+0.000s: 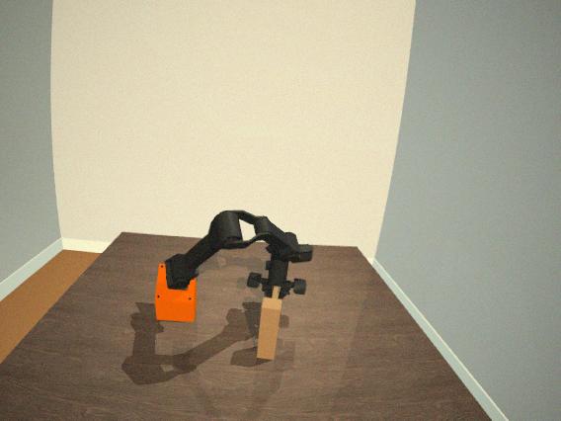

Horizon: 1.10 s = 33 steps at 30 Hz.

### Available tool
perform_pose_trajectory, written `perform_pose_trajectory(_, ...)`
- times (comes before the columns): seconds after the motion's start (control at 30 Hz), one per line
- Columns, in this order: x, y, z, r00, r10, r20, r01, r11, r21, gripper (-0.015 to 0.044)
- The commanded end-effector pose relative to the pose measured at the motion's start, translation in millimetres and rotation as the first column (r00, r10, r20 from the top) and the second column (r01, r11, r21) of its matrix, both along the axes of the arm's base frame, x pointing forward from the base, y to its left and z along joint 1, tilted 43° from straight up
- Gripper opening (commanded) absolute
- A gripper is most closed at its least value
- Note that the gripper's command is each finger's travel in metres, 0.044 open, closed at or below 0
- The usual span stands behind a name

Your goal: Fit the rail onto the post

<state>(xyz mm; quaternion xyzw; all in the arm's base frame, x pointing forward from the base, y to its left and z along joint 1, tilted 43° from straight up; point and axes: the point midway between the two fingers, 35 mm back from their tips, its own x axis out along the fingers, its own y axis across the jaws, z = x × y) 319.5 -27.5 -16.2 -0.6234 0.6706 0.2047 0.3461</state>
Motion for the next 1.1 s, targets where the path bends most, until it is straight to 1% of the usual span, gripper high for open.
perform_pose_trajectory(0.0, 0.4, 6.4, 1.7, 1.0, 0.008, 0.004, -0.008, 1.0, 0.015, 0.0)
perform_pose_trajectory(1.07, -0.1, 4.5, -0.2, 1.0, 0.008, 0.004, -0.008, 1.0, 0.015, 0.0)
